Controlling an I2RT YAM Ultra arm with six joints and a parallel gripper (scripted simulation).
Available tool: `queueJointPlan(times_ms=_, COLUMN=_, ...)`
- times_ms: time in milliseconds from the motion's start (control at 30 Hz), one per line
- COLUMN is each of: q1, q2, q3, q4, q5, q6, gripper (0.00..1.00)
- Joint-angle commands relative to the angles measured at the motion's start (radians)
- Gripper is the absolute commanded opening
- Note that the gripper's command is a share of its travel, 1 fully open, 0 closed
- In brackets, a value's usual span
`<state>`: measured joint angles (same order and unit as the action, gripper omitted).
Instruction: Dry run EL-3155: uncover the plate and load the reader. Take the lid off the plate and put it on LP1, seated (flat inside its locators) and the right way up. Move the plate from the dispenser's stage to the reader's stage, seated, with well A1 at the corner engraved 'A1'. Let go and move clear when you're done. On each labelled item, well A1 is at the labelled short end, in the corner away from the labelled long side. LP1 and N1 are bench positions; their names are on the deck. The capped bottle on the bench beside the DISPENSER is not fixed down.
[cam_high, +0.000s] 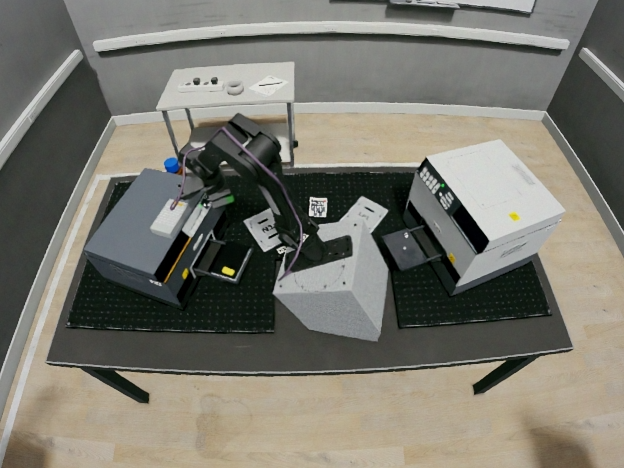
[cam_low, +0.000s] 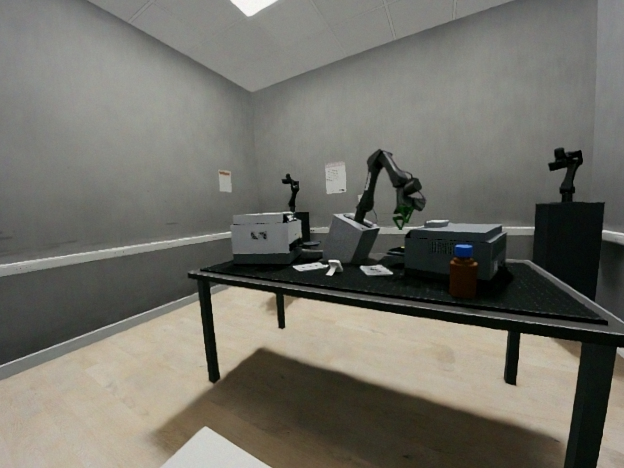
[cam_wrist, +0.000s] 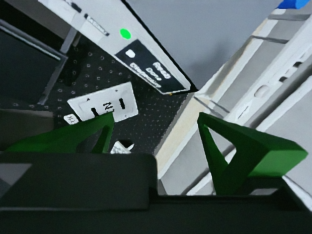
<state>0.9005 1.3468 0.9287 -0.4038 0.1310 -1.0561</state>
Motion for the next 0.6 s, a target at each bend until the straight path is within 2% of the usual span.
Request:
queueJointPlan(times_ms=0, q1=0.031, q2=-0.043, q3=-0.045, q4=-0.019, q5=0.008, q6=-0.032, gripper=1.00)
queueJointPlan(times_ms=567, q1=0.127, q2=-0.115, q3=-0.144, q4=-0.078, q5=-0.055, q6=-0.321, gripper=1.00)
